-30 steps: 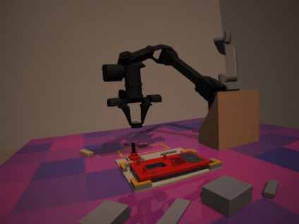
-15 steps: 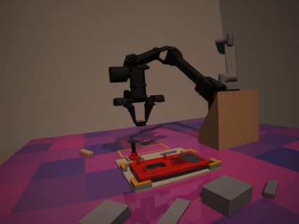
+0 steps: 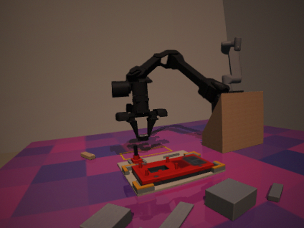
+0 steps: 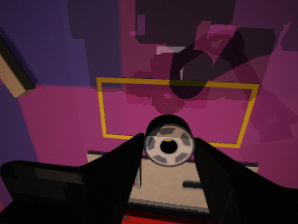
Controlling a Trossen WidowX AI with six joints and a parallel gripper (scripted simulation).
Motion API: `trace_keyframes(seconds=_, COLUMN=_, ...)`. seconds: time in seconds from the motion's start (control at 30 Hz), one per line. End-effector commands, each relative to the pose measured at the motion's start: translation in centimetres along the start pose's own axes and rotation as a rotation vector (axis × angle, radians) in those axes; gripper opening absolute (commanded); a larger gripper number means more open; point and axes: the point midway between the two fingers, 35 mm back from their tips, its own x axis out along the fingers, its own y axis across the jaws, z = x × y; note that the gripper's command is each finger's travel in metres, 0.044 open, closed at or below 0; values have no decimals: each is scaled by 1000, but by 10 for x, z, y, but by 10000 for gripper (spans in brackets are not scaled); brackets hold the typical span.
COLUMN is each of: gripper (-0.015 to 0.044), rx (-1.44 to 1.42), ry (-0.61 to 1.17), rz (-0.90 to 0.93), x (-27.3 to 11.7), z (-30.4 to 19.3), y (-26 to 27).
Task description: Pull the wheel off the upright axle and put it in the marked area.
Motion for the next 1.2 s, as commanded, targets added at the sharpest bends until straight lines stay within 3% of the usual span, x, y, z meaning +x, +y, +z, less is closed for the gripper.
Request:
trace_keyframes(seconds=0.0, gripper=0, rx=-9, ry=-2, rz=-8, x=22, z=-1, y=-2)
trace_keyframes(seconds=0.37, gripper=0, rx=-9, ry=-9, rz=-9, x=55, z=1, y=-6)
trace_keyframes(seconds=0.73, gripper=289, rx=-4, ry=-11, rz=-12, x=49, z=2, y=-5)
trace_keyframes(seconds=0.97, gripper=300, rx=-9, ry=-6, rz=-9, x=-7, z=1, y=-4)
trace_keyframes(seconds=1.07, gripper=300, rx=-9, ry=-6, rz=-8, x=-9, z=1, y=-5)
trace_keyframes(seconds=1.17, gripper=379, rx=-15, ry=5, rz=-1, x=-15, z=-12, y=-17)
